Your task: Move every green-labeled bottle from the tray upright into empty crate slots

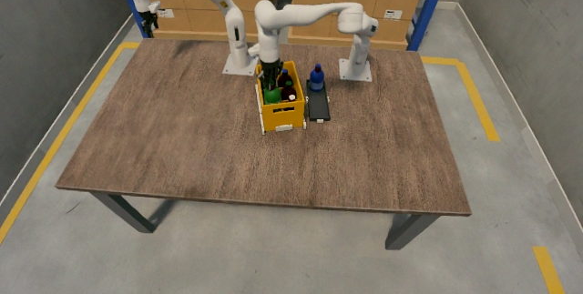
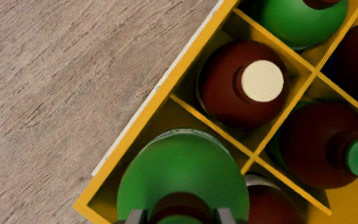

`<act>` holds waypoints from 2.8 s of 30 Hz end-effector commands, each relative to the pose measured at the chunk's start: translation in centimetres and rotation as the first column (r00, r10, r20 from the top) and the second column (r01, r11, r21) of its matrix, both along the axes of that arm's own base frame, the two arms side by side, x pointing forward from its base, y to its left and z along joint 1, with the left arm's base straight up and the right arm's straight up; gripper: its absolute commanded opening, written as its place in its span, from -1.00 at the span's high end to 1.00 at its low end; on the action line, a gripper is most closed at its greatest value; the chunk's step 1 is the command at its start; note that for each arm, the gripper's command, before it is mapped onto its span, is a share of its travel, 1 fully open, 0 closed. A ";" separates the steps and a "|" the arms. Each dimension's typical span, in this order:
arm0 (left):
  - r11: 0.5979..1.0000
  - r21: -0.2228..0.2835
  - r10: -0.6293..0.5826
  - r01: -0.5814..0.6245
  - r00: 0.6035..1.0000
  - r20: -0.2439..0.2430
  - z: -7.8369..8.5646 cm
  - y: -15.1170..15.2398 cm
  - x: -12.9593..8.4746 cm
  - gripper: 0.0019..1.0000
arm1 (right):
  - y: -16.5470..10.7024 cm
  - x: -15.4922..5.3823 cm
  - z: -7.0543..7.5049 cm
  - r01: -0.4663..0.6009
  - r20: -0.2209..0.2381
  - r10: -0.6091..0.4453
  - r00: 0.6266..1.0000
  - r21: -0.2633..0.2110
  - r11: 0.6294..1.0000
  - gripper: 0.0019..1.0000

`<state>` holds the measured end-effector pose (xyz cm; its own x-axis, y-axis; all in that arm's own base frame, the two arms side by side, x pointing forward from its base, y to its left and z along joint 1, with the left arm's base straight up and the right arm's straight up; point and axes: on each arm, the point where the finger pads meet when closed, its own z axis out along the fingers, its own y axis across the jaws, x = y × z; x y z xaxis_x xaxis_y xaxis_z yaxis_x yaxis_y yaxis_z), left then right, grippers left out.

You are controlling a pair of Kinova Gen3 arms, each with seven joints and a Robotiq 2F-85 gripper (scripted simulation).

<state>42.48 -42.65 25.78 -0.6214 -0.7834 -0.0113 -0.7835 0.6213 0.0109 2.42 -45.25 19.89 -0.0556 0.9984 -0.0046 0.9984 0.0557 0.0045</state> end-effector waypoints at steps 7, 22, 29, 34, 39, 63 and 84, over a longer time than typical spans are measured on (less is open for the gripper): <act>1.000 -0.010 0.007 -0.007 1.000 0.003 0.2 -0.2 0.1 0.28 | 0.3 -0.2 0.1 0.007 -0.005 -0.007 1.000 0.004 1.000 -1.00; 1.000 -0.010 0.007 -0.007 1.000 0.003 0.2 -0.2 0.1 0.28 | 0.3 -0.2 0.1 0.007 -0.005 -0.007 1.000 0.004 1.000 -1.00; 1.000 -0.010 0.007 -0.007 1.000 0.003 0.2 -0.2 0.1 0.28 | 0.3 -0.2 0.1 0.007 -0.005 -0.007 1.000 0.004 1.000 -1.00; 1.000 -0.010 0.007 -0.007 1.000 0.003 0.2 -0.2 0.1 0.28 | 0.3 -0.2 0.1 0.007 -0.005 -0.007 1.000 0.004 1.000 -1.00; 1.000 -0.010 0.007 -0.007 1.000 0.003 0.2 -0.2 0.1 0.28 | 0.3 -0.2 0.1 0.007 -0.005 -0.007 1.000 0.004 1.000 -1.00; 1.000 -0.009 0.004 -0.004 1.000 0.004 -1.2 -0.2 0.0 0.28 | 0.3 -0.2 0.1 0.007 -0.005 -0.007 1.000 0.004 1.000 -1.00; 1.000 -0.009 0.004 -0.004 1.000 0.004 -3.3 -0.3 0.1 0.28 | 0.3 -0.2 0.1 0.007 -0.005 -0.007 1.000 0.004 1.000 -1.00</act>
<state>42.22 -42.94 22.57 -0.6252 -0.7805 -0.0050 -0.7805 0.6251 0.0124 2.42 -45.25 19.89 -0.0556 0.9984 -0.0046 0.9984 0.0557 0.0045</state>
